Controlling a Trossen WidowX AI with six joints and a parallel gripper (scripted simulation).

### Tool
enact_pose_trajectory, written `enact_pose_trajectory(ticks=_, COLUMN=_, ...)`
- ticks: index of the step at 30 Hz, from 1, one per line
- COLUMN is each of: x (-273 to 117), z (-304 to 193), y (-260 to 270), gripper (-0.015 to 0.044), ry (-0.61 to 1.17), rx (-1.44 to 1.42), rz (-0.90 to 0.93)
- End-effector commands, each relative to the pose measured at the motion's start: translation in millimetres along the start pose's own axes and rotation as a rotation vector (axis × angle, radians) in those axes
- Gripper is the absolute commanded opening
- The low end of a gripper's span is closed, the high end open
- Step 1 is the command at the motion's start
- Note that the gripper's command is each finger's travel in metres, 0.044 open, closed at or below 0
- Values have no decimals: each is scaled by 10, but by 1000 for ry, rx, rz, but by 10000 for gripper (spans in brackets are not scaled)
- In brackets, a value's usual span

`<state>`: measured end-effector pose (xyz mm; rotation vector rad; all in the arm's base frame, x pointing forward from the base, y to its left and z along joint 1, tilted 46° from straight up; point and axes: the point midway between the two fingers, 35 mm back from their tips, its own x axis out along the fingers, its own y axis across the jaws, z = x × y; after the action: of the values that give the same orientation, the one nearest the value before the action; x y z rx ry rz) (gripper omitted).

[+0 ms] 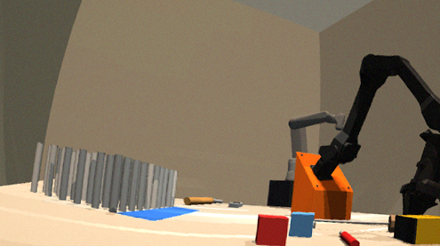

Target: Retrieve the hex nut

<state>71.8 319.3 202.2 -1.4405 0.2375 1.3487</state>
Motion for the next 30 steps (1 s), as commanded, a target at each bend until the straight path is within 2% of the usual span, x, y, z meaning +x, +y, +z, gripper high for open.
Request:
enact_pose_trajectory(ticks=1, x=-49, z=0, y=-4, gripper=76, ry=-4, rx=-3, rz=3)
enact_pose_trajectory(ticks=4, x=-276, z=-37, y=-37, gripper=0, ry=-4, rx=-2, rz=2)
enact_pose_trajectory(ticks=20, x=-1550, z=-553, y=-21, gripper=0, ry=-1, rx=1, rz=1)
enact_pose_trajectory(ticks=30, x=-1533, z=-637, y=-52, gripper=0, ry=20, rx=-4, rz=3)
